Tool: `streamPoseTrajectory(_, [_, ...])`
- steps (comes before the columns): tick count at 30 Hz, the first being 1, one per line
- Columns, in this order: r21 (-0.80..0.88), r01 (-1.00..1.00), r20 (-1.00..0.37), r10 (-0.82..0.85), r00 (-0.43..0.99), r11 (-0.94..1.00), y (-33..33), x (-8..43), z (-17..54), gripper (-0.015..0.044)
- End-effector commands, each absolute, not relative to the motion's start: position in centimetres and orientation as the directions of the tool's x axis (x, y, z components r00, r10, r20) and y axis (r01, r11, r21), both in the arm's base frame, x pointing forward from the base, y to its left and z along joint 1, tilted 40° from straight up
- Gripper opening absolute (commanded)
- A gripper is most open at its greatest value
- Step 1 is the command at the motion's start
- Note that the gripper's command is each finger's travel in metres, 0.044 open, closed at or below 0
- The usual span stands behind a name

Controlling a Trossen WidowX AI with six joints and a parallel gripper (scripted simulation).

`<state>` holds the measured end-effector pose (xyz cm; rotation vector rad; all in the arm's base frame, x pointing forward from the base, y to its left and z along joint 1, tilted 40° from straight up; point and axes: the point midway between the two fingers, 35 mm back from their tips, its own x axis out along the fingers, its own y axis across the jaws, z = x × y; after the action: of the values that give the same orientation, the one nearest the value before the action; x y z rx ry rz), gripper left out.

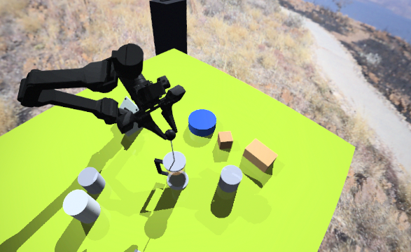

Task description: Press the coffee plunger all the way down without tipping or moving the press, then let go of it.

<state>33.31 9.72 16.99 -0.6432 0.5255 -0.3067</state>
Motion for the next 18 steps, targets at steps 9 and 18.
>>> streamPoseTrajectory(9, [-0.638, 0.108, -0.369, -0.426, 0.826, 0.763, 9.3, 33.4, 16.2, 0.0114])
streamPoseTrajectory(18, [-0.637, 0.108, -0.371, -0.426, 0.825, 0.764, 8.4, 33.6, 15.0, 0.0114])
